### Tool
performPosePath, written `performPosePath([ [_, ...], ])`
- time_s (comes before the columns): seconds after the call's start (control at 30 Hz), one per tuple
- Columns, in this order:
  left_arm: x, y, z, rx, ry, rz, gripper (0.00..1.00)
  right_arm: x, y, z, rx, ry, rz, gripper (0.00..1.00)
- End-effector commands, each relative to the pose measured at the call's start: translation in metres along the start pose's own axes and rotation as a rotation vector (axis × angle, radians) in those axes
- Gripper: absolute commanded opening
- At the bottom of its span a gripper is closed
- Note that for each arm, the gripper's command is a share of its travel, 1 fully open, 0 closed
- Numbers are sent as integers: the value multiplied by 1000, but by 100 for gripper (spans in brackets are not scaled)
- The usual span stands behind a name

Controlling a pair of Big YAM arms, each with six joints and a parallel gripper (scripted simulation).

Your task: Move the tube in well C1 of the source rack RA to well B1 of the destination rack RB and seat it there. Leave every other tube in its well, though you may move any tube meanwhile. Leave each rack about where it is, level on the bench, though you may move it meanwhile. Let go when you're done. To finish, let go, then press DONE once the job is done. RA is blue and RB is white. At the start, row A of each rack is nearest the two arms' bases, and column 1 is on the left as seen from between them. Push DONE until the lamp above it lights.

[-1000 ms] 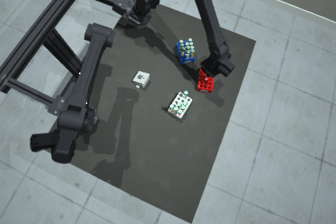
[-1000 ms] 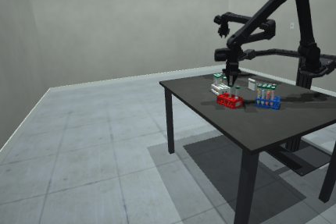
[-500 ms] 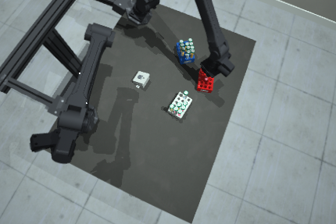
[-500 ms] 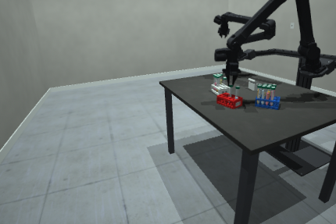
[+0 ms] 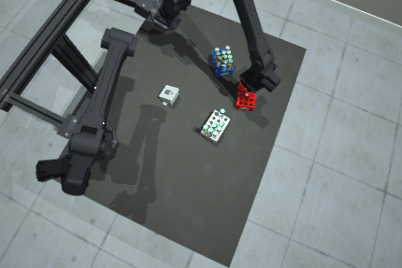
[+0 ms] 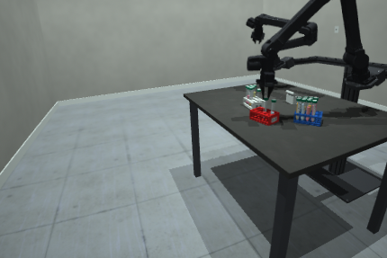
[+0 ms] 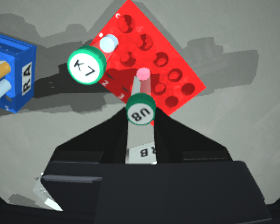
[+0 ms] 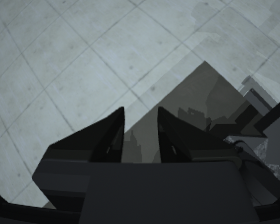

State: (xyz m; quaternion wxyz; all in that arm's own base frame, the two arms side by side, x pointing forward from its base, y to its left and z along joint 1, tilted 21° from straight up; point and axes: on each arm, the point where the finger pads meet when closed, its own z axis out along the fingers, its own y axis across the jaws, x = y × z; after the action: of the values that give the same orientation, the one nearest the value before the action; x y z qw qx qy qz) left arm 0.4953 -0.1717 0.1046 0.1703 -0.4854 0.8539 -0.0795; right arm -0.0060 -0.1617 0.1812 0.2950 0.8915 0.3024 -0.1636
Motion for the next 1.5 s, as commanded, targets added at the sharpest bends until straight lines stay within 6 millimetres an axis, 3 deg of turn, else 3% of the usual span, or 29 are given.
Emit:
performPosePath([
  [0.0,-8,-7,5,-5,-1,-6,0,-8,9,-11,-29,-16,9,30],
  [0.47,-5,-15,-8,7,-1,-8,0,-8,9,-11,-29,-16,9,30],
  [0.73,-3,-26,-32,50,-4,-10,0,-8,9,-11,-29,-16,9,30],
  [1.07,0,-23,-32,42,-3,-2,0,-8,9,-11,-29,-16,9,30],
  [1.47,-1,-27,-49,52,-6,-7,0,-8,9,-11,-29,-16,9,30],
])
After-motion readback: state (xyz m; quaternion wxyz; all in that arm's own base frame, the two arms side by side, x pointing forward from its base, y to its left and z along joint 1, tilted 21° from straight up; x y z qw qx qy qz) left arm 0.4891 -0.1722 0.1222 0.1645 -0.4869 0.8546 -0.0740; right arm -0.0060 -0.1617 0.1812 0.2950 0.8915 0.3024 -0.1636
